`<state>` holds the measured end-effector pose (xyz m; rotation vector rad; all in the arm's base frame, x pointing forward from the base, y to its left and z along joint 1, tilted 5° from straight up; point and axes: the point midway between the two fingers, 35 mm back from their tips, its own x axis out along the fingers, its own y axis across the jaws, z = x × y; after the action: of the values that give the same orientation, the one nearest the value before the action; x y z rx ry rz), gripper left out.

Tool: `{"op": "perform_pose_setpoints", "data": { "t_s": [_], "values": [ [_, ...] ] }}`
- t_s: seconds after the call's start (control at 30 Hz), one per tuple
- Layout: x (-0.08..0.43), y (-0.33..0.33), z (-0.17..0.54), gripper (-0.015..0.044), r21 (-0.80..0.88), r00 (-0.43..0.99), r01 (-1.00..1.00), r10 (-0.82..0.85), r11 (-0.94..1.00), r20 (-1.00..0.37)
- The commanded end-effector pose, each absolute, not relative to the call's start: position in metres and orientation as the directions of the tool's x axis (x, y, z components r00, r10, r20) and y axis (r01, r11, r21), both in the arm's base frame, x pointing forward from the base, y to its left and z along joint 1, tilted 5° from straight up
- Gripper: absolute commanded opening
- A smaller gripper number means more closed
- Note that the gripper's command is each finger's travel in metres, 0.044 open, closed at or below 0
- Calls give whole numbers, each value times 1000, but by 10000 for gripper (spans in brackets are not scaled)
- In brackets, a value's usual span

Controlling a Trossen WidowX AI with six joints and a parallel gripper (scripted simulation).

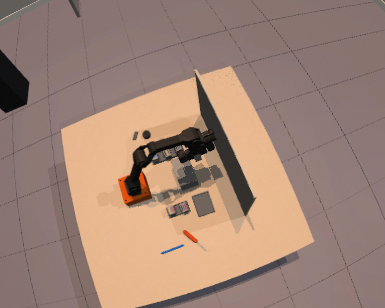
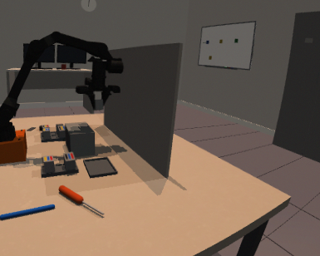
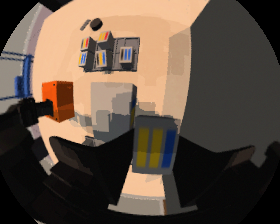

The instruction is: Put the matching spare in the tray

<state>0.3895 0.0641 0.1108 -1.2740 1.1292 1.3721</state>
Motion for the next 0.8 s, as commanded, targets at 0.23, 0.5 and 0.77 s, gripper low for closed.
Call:
{"op": "perform_pose_setpoints", "data": {
  "t_s": [0.23,0.5,0.77],
  "values": [
    [393,-15,110,0,30,-34,-986,22,-161,-999],
    [386,-69,109,0,35,-37,-985,13,-166,-999],
    [372,-121,107,0,43,-45,-984,6,-175,-999]
  ]
}}
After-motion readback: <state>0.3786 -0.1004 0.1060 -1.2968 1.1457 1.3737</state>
